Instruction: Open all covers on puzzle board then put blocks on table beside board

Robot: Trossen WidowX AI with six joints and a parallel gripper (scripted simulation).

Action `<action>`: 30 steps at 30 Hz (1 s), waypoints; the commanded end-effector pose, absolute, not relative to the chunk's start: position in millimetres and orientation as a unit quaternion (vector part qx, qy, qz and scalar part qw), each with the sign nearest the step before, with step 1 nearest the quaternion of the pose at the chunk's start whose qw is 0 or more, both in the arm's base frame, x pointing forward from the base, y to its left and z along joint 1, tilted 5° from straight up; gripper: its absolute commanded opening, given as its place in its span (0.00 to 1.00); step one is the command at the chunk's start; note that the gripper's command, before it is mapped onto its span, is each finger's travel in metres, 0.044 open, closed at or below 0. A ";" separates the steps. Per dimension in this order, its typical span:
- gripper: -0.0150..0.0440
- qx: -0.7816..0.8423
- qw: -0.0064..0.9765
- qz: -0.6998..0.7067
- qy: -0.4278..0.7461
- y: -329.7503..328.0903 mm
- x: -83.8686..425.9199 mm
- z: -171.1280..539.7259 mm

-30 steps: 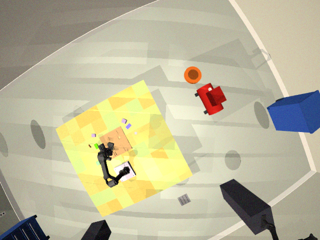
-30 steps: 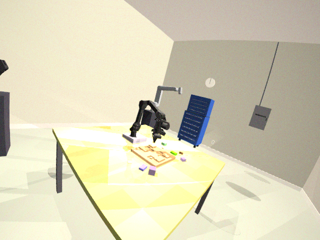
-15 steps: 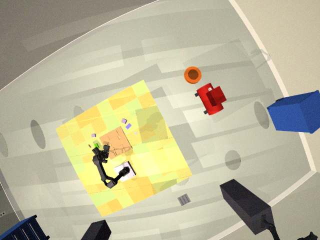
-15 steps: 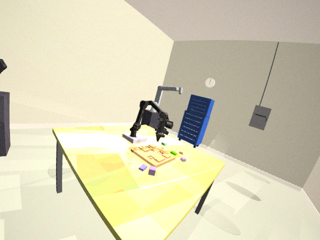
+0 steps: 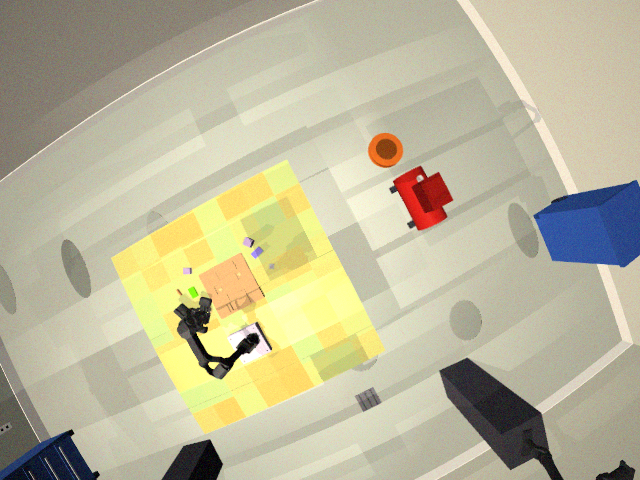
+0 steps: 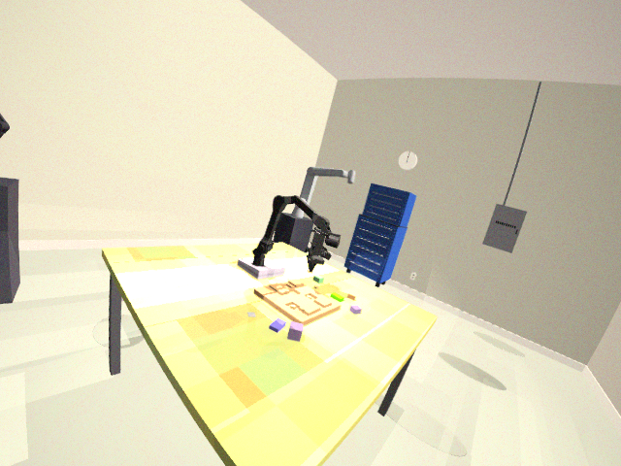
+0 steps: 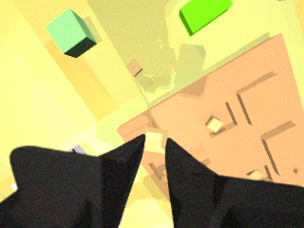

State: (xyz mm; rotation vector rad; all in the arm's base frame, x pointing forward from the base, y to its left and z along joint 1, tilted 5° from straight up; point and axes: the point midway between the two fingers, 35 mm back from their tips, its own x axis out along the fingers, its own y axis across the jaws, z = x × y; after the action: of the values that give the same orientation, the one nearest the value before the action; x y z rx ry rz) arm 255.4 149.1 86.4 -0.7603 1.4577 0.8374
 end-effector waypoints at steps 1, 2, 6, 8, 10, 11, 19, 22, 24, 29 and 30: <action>0.39 -0.326 0.604 0.363 0.630 165.3 246.0 88.0; 0.39 -0.326 0.604 0.363 0.630 168.6 243.9 88.2; 0.39 -0.325 0.604 0.364 0.630 181.7 235.1 89.0; 0.39 -0.325 0.604 0.364 0.630 188.1 230.5 89.5; 0.39 -0.324 0.604 0.364 0.631 194.4 225.6 89.9; 0.39 -0.324 0.603 0.365 0.631 197.5 223.2 90.1; 0.39 -0.323 0.602 0.366 0.631 220.9 201.8 91.8; 0.39 -0.322 0.602 0.367 0.632 228.7 193.7 92.3; 0.39 -0.322 0.602 0.367 0.632 230.4 191.8 92.5; 0.39 -0.322 0.602 0.367 0.632 231.2 192.0 88.4; 0.39 -0.322 0.602 0.367 0.632 231.4 192.1 86.8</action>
State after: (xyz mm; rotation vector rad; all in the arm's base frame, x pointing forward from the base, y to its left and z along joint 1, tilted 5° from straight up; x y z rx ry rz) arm 193.7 229.2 91.0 -0.7518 1.4610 0.8500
